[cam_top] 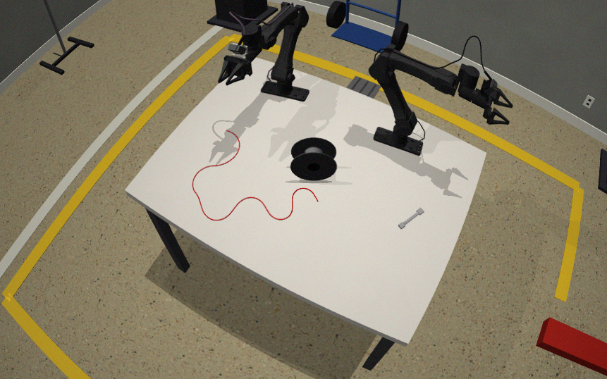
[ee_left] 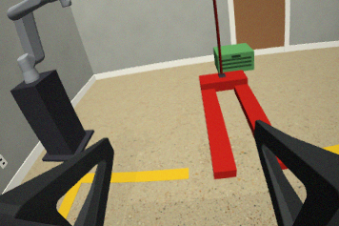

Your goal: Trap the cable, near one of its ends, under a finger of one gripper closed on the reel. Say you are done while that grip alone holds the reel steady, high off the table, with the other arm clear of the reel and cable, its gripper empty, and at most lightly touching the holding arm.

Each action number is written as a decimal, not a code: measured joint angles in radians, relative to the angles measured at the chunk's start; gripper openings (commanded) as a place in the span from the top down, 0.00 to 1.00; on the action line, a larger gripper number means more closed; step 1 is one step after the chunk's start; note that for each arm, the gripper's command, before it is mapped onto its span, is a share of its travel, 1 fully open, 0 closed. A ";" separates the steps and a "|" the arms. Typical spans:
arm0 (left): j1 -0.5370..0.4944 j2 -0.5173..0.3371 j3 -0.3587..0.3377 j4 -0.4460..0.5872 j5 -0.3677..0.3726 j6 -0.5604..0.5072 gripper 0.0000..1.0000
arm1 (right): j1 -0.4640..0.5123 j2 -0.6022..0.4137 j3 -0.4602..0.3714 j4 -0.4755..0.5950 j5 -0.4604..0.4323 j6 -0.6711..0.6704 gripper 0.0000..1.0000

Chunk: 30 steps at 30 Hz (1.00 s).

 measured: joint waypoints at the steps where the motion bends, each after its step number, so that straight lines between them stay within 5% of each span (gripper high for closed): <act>1: 0.000 0.000 0.000 0.000 0.000 0.000 0.00 | 0.000 0.006 0.002 -0.007 0.000 -0.002 0.70; 15: 0.000 0.000 0.000 0.000 0.000 0.000 0.00 | 0.000 0.150 0.094 -0.155 0.000 -0.046 0.70; 30: 0.000 0.000 0.000 0.000 0.000 0.000 0.00 | 0.000 0.440 0.285 -0.498 0.000 -0.144 0.70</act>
